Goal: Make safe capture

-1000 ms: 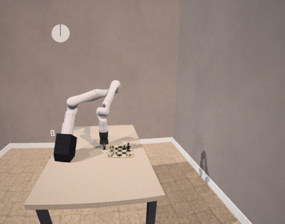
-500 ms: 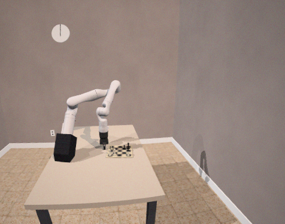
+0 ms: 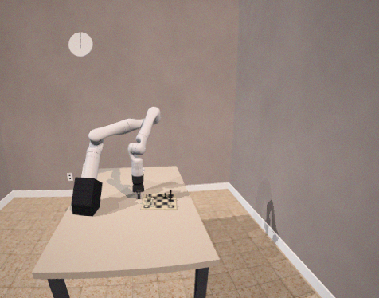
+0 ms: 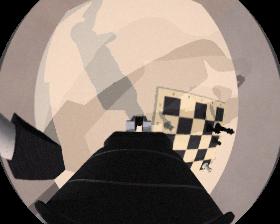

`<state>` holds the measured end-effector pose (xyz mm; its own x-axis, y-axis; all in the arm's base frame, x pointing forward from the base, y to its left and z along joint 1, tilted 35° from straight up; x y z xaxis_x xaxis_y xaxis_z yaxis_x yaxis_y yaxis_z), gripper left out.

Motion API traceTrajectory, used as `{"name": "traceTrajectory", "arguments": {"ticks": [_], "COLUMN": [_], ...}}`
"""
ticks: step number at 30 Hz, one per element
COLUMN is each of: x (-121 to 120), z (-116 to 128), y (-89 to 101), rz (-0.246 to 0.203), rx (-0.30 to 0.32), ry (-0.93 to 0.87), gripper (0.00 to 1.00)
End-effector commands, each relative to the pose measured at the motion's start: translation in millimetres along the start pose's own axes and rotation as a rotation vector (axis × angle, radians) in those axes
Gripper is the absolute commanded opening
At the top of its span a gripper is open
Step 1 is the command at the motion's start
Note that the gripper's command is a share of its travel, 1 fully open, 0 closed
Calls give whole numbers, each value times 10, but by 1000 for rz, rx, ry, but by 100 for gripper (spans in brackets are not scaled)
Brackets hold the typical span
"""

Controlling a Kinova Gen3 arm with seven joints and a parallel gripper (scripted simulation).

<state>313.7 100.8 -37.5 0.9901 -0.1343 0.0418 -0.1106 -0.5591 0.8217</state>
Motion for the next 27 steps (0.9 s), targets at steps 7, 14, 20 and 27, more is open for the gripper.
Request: {"name": "traceTrajectory", "arguments": {"ticks": [7, 14, 20, 27], "x": [4, 4, 4, 4], "z": [1, 1, 1, 1], "y": [4, 4, 4, 4], "rz": [1, 1, 1, 1], "rx": [0, 0, 0, 0], "ry": [0, 0, 0, 0], "gripper": [14, 54, 68, 68]}}
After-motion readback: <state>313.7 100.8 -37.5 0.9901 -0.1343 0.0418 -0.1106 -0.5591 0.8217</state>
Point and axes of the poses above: the point where the finger pads meet when closed, its own y axis back along the fingers, its own x axis across the jaws, z = x × y, the point moved 2 cm from there along y, back along the fingers, and after that the axes turned 8 degrees about -y, right-handed, at the moved point
